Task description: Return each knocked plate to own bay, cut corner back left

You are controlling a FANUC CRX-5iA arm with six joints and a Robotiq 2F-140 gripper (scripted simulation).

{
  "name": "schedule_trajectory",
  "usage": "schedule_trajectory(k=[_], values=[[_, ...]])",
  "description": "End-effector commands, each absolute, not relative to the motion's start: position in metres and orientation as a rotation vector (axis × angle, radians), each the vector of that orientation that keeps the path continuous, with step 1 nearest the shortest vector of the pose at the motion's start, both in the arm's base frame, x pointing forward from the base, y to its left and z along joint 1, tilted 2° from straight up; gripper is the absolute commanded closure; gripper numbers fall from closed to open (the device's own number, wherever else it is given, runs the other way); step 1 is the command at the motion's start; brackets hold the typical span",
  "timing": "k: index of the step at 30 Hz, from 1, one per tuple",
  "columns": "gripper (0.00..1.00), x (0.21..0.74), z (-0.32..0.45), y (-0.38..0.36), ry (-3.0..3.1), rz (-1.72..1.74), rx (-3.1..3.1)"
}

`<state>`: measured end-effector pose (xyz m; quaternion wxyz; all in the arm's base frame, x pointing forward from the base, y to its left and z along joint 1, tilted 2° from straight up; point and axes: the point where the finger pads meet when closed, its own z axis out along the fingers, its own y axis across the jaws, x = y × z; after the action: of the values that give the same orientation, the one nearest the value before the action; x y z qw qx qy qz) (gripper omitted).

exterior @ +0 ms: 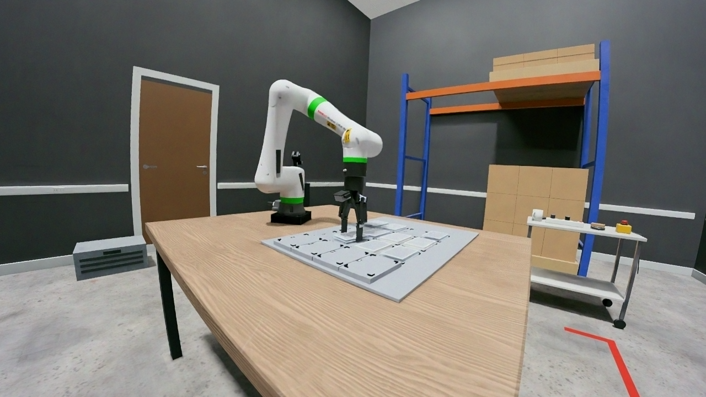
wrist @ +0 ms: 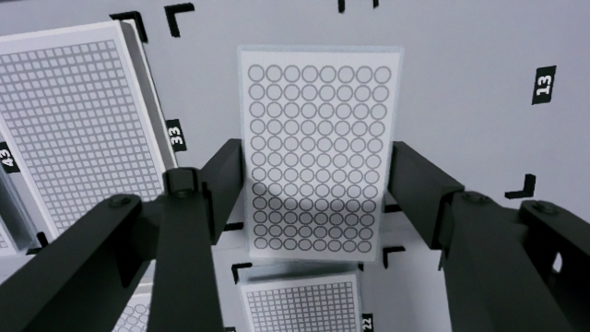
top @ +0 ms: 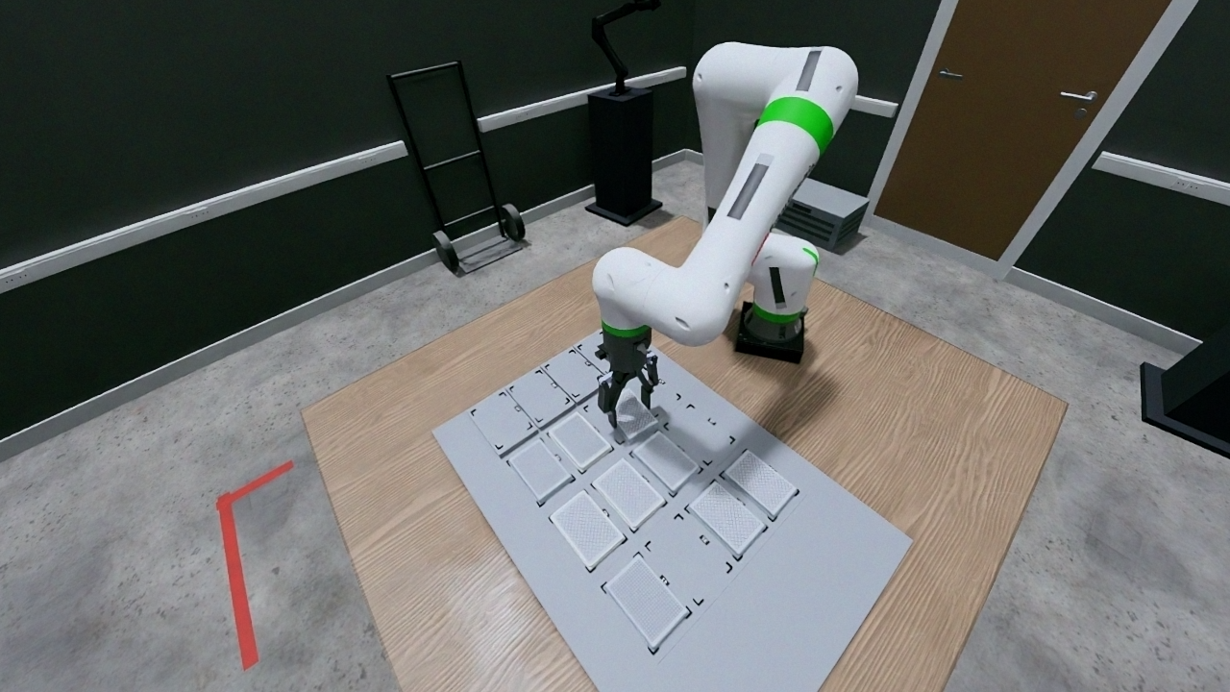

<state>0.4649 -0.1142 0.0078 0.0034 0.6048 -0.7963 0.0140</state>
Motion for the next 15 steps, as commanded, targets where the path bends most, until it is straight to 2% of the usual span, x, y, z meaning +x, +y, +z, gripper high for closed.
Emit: schedule_trajectory(k=[1,15], values=[[0.90,0.4655,0.0094,-0.1142,-2.496,0.046,1.897],[0.90,0.4655,0.0134,-0.1141,-2.496,0.046,1.897]])
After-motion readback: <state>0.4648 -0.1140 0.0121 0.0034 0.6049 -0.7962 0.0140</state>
